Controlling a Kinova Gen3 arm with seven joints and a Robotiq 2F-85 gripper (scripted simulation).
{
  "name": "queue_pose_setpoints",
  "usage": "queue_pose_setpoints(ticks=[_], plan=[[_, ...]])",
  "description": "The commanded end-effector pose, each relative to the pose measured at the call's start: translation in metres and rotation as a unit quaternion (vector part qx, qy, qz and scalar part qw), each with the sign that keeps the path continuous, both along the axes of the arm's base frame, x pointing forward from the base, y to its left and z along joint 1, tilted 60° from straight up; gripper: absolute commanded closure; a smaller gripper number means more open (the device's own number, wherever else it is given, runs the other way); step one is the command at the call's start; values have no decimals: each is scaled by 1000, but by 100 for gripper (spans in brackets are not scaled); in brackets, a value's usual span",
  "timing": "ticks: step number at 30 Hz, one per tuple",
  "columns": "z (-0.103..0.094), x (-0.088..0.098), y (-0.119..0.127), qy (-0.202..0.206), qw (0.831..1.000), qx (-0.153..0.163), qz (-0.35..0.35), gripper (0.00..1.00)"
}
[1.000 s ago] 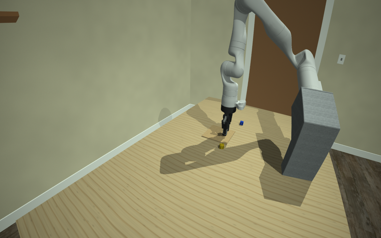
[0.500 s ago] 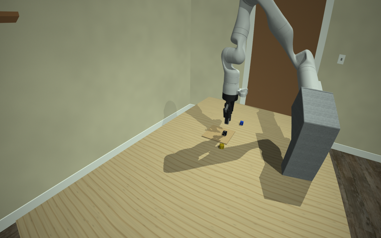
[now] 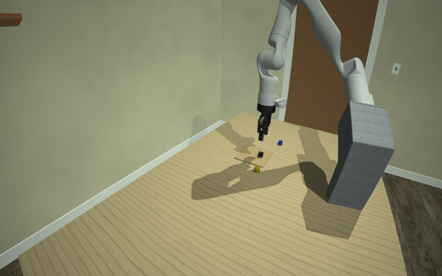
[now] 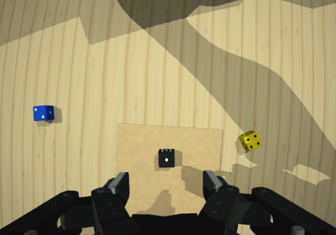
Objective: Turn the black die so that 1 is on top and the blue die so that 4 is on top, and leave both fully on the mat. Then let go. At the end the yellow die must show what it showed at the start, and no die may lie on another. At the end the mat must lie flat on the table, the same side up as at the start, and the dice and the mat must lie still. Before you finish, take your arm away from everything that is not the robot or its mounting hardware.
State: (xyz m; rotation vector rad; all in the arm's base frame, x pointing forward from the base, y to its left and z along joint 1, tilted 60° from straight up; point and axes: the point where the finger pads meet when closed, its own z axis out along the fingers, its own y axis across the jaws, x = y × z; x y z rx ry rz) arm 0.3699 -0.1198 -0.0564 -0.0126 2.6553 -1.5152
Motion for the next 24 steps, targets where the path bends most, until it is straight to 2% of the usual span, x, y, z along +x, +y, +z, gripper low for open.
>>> queue_pose_setpoints(ticks=[1, 16, 20, 22, 24], plan=[[0, 1, 1, 0, 1000, 1, 1, 0], [2, 1, -1, -1, 1000, 0, 2, 0], [15, 3, -15, -1, 1000, -4, 10, 0], [15, 3, -15, -1, 1000, -4, 10, 0], [28, 3, -27, 0, 1000, -8, 17, 0]])
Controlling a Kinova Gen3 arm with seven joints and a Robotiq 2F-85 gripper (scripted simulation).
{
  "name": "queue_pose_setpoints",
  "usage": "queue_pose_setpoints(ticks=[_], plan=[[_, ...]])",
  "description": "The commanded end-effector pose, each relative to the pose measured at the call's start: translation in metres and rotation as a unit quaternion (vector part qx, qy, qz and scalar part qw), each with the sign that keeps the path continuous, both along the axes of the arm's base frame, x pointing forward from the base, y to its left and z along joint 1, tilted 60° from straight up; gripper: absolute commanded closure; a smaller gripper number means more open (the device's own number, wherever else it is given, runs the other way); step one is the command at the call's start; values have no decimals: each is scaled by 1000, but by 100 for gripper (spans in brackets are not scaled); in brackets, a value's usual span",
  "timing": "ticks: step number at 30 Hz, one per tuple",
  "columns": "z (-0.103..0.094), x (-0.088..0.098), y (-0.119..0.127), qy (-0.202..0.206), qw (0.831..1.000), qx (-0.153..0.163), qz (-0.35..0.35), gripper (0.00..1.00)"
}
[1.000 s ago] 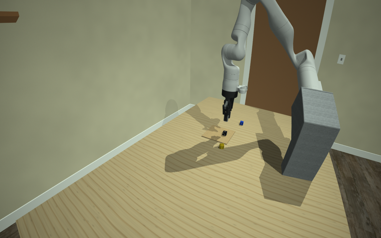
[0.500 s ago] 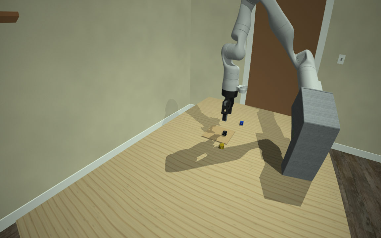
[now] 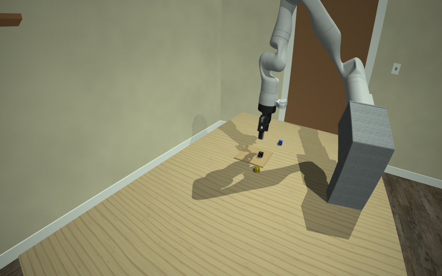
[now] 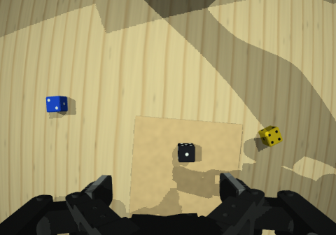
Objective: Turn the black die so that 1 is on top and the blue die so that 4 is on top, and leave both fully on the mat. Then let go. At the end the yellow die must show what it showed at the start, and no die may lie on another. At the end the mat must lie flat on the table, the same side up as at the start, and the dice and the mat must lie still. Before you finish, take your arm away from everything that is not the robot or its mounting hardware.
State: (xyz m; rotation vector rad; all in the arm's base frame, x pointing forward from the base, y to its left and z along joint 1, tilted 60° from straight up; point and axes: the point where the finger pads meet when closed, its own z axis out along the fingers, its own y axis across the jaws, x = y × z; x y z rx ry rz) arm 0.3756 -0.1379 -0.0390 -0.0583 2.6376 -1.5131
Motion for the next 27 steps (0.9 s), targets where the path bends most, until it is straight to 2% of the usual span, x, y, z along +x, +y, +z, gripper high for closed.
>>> queue_pose_setpoints(ticks=[1, 5, 11, 13, 21, 22, 27], plan=[[18, -4, -16, 1, 1000, -7, 3, 0], [54, -15, -46, 7, 1000, -11, 12, 0], [99, -49, -76, 20, 1000, -6, 7, 0], [107, -60, -80, 23, 1000, -3, 3, 0], [115, -70, -83, 25, 1000, 1, -1, 0], [115, -70, -83, 25, 1000, 1, -1, 65], [115, -70, -83, 25, 1000, 1, -1, 65]])
